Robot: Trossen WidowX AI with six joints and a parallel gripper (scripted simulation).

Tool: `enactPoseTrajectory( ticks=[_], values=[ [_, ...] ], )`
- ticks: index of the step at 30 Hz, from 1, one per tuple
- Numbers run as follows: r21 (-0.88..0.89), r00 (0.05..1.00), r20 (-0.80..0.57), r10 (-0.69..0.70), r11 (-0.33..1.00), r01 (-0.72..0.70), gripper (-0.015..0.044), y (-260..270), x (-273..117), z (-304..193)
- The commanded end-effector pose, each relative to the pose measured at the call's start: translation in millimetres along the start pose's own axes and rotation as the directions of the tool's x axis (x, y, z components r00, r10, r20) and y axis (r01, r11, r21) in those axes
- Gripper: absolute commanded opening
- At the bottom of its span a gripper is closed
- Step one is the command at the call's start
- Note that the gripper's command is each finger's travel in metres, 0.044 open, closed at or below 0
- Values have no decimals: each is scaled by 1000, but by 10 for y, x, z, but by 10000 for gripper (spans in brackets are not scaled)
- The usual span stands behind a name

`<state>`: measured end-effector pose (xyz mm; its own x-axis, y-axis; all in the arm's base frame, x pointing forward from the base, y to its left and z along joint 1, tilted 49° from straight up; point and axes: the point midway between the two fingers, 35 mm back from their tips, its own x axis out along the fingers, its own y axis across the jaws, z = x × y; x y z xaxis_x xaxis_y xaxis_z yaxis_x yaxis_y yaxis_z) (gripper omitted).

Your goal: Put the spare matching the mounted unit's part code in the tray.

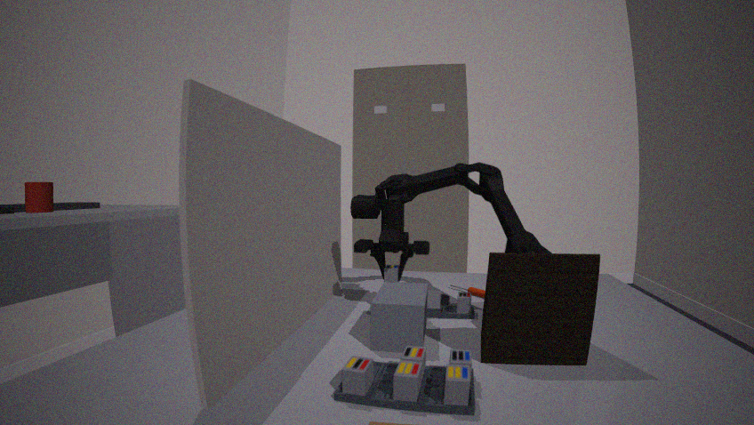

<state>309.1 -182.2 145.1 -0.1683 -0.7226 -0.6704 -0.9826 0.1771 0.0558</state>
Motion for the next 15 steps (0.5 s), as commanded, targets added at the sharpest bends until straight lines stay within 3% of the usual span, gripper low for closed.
enactPoseTrajectory(
  ticks=[1,15],
  values=[
    [-4,1000,-4,0,1000,0,0,7,40,-2],
    [-4,1000,-5,0,1000,0,0,14,154,-6]
  ],
)
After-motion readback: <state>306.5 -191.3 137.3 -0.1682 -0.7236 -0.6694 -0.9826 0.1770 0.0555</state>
